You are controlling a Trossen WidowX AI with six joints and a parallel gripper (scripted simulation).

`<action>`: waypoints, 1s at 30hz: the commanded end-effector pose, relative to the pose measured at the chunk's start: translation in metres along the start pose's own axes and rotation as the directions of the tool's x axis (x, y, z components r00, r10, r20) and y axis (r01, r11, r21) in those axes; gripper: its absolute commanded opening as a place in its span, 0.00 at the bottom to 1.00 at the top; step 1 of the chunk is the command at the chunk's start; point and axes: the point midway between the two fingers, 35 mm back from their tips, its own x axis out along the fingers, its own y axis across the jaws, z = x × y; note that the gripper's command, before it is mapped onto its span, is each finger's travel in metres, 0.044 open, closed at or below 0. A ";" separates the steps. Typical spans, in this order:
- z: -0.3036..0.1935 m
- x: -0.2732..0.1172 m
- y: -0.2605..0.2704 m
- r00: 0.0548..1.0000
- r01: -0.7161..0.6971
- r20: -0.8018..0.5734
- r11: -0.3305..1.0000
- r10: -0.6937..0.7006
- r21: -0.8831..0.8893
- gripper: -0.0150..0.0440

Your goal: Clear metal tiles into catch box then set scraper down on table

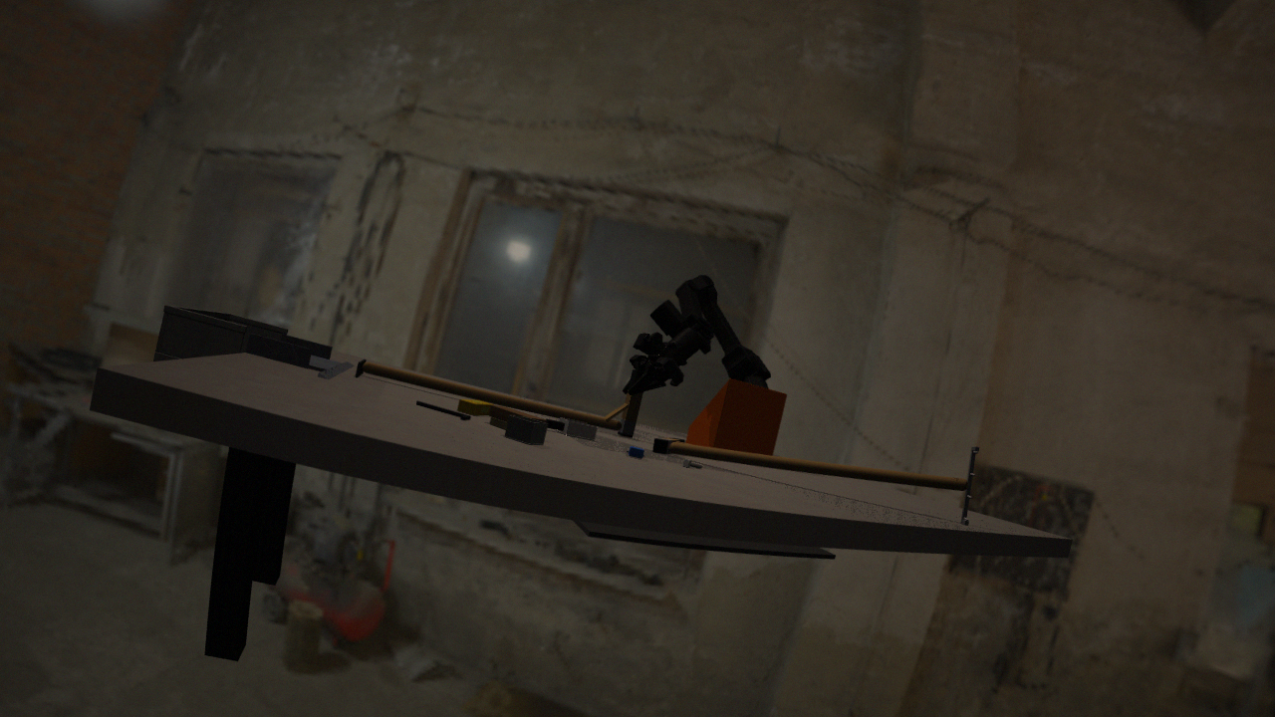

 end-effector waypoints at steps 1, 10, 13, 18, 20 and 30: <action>0.000 0.000 0.000 1.000 0.000 0.000 1.000 0.000 0.000 0.25; -0.001 -0.002 -0.003 1.000 0.004 -0.012 1.000 -0.004 0.008 0.25; -0.002 -0.002 -0.003 1.000 0.004 -0.012 1.000 -0.004 0.008 0.25; -0.003 0.000 -0.003 1.000 0.004 -0.012 1.000 -0.004 0.008 0.25; -0.003 0.000 -0.003 1.000 0.004 -0.012 1.000 -0.004 0.008 0.25; -0.003 0.000 -0.002 1.000 0.000 -0.014 1.000 0.000 0.003 0.52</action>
